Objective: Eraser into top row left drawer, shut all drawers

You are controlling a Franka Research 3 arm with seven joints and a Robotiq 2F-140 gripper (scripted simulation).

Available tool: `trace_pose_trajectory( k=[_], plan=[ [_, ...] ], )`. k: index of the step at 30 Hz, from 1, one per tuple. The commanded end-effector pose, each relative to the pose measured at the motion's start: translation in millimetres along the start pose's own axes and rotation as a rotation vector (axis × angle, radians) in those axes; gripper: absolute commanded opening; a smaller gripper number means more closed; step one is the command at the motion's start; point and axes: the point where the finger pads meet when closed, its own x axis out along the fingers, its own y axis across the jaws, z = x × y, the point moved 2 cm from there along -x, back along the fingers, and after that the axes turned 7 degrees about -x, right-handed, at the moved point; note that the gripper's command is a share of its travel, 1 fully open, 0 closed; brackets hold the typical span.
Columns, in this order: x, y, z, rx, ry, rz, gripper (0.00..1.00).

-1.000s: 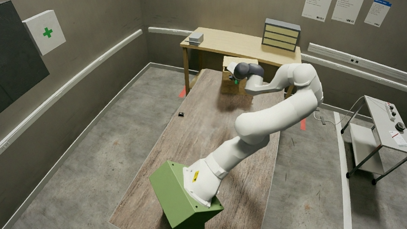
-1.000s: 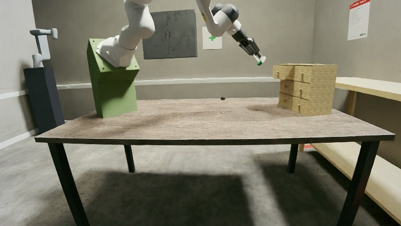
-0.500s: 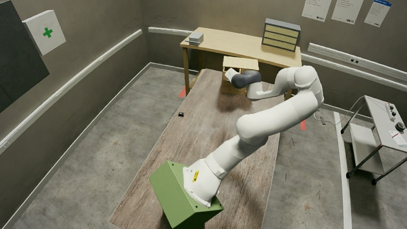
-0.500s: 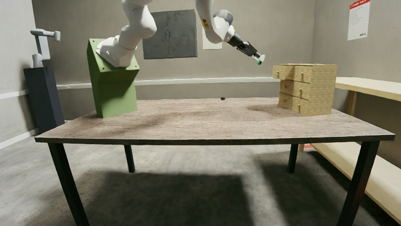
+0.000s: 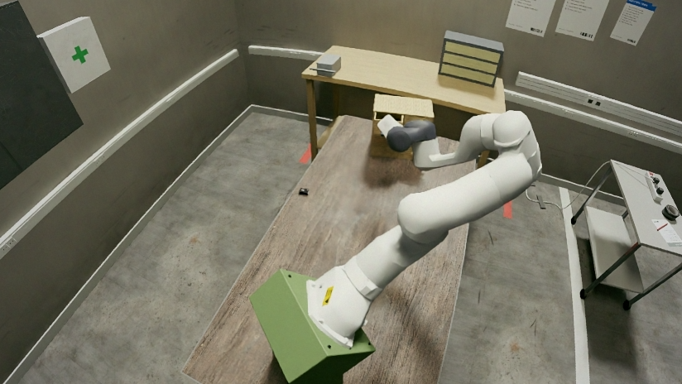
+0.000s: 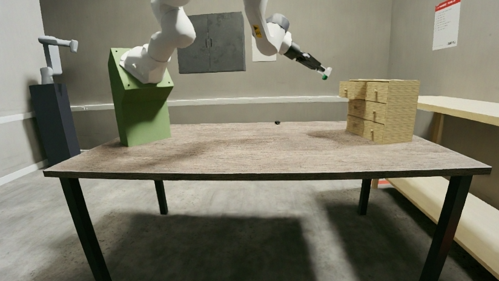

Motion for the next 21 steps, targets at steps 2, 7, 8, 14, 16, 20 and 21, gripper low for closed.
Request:
trace_pose_trajectory(
  k=[2,7,8,14,16,20,21],
  plan=[
    [5.8,2,-5,0.042,0.01,0.006,0.2],
    [11.2,2,-8,0.042,0.01,0.006,0.2],
    [13.3,2,-10,0.042,0.01,0.006,0.2],
    [28.9,4,-19,0.042,0.01,0.006,0.2],
    [35.1,5,-22,0.042,0.01,0.006,0.2],
    [45.0,6,-28,0.042,0.01,0.006,0.2],
    [45.0,6,-28,0.042,0.01,0.006,0.2]
  ],
)
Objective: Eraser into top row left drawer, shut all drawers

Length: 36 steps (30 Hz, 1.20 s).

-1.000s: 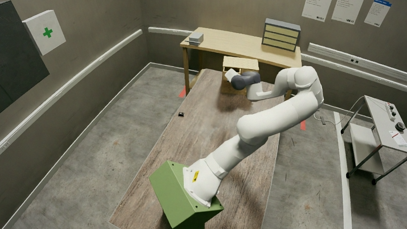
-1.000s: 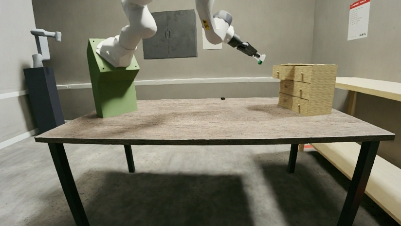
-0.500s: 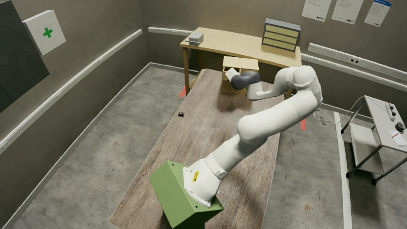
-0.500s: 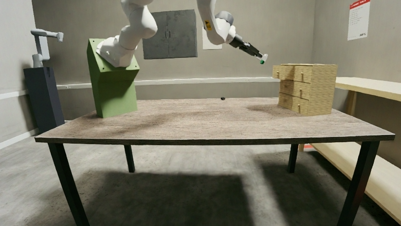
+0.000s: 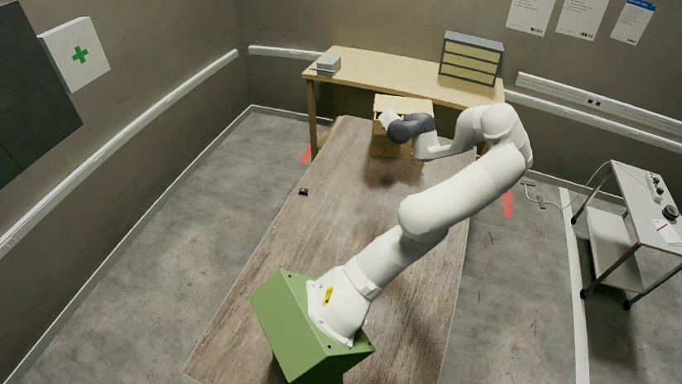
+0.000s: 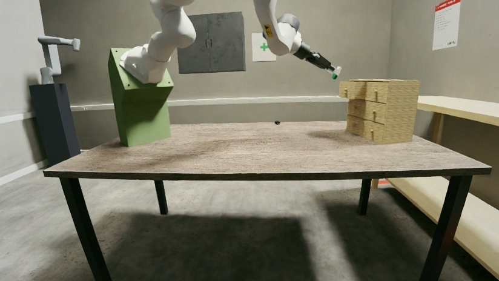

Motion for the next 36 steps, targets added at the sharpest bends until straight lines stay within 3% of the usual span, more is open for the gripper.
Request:
trace_pose_trajectory(
  k=[1,15,36],
  plan=[
    [6.4,-4,-3,0.02,-0.007,-0.016,0.2],
    [56.5,-1,-31,0.02,-0.007,-0.016,0.2],
    [97.7,2,-54,0.02,-0.007,-0.016,0.2]
  ],
)
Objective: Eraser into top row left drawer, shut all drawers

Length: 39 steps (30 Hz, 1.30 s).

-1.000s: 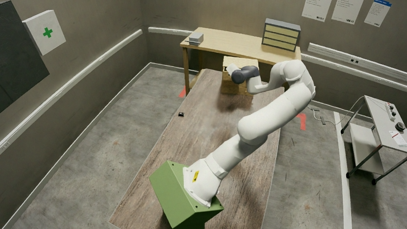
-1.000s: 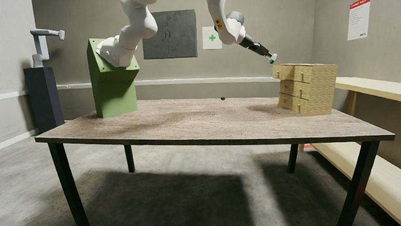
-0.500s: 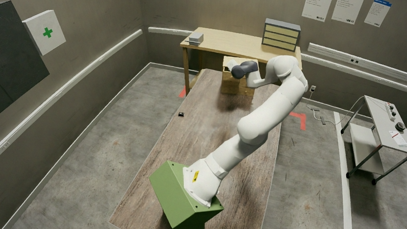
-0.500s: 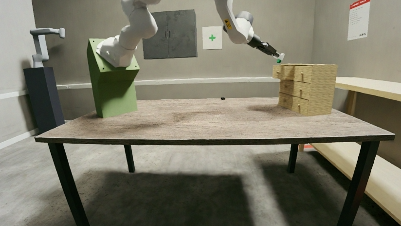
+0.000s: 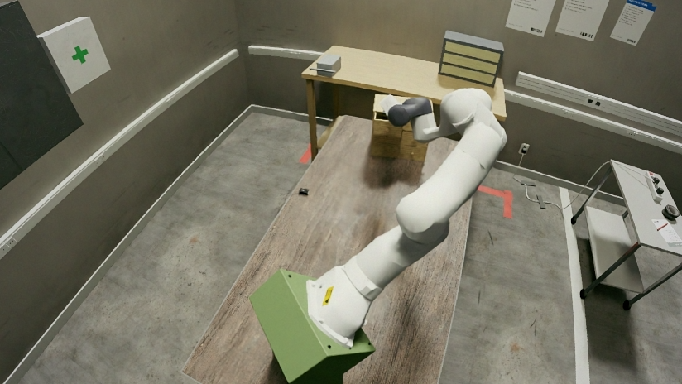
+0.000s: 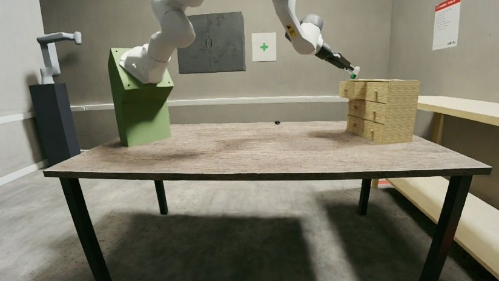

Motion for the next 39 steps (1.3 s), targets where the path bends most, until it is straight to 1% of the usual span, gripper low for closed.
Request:
trace_pose_trajectory(
  k=[1,11,39],
  plan=[
    [4.0,-2.2,0.5,0.013,-0.01,-0.013,0.2],
    [11.1,-1.7,-3.5,0.013,-0.01,-0.013,0.2],
    [11.6,-1.7,-3.7,0.013,-0.01,-0.013,0.2]
  ],
)
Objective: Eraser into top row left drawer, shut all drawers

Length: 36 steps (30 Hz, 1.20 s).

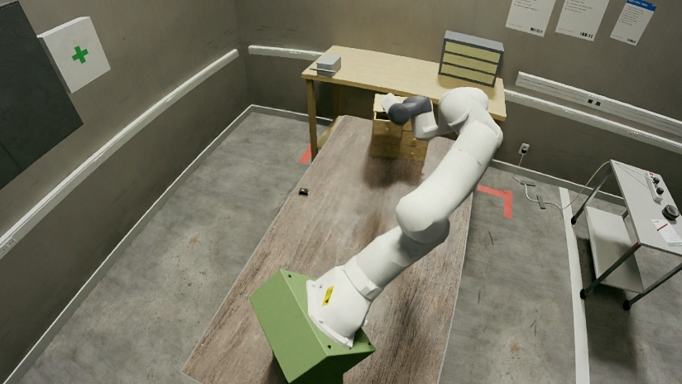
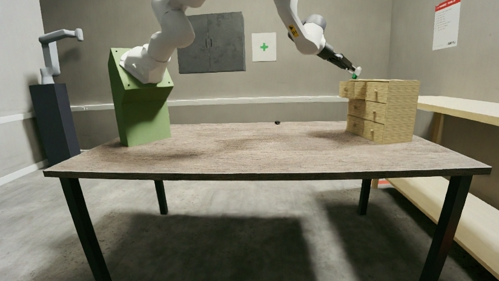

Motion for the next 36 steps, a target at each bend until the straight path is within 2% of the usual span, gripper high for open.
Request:
trace_pose_trajectory(
  k=[1,18,36],
  plan=[
    [0.5,1,1,0.004,-0.003,0.0,0.2],
    [10.3,-1,18,0.004,-0.003,0.0,0.2],
    [10.6,-1,19,0.004,-0.003,0.0,0.2]
  ],
)
